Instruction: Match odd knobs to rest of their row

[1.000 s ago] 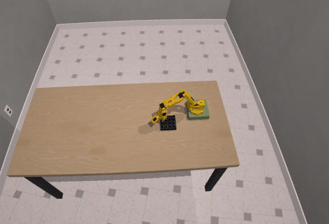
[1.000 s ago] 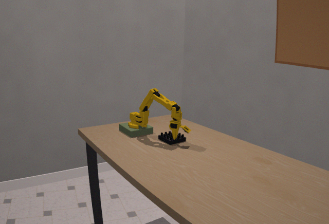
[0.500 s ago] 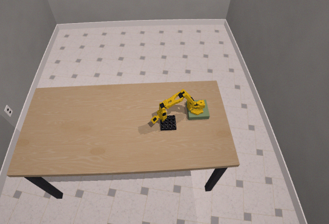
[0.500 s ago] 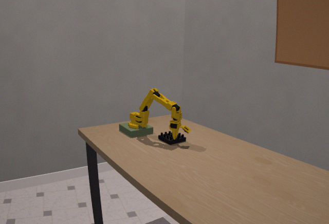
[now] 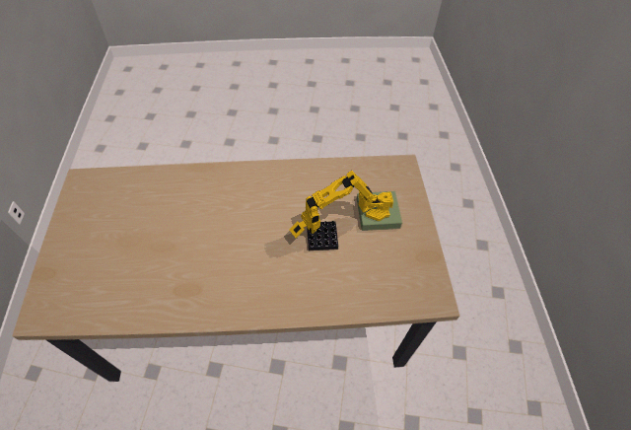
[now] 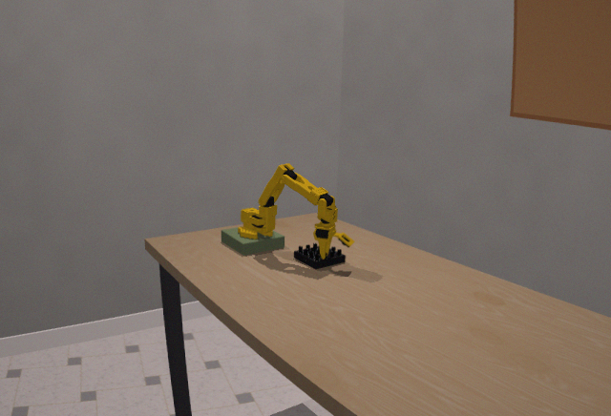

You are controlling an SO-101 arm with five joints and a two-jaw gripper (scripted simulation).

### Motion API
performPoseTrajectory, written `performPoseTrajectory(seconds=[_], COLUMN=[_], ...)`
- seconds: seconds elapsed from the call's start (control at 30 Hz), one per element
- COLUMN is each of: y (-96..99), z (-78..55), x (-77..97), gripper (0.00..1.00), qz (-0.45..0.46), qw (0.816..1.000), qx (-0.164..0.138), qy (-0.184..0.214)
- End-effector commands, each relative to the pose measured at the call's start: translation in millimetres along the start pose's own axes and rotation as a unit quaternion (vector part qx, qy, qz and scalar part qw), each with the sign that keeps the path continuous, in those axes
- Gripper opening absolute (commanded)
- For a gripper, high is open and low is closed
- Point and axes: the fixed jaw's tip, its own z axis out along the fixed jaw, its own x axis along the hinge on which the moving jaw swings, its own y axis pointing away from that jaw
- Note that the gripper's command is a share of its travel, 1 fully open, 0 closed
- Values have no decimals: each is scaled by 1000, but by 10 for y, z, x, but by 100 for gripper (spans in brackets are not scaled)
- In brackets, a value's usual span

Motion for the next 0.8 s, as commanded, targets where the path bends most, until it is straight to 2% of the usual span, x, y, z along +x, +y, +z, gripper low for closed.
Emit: performPoseTrajectory(seconds=[0.0, 0.37, 0.77], y=[-6, -6, -7], z=[1, -15, -118], x=[25, 23, 16], gripper=[8, 8, 8], qz=[6, 6, 6], qw=[1000, 1000, 1000], qx=[-1, -1, -1], qy=[3, 3, 3])
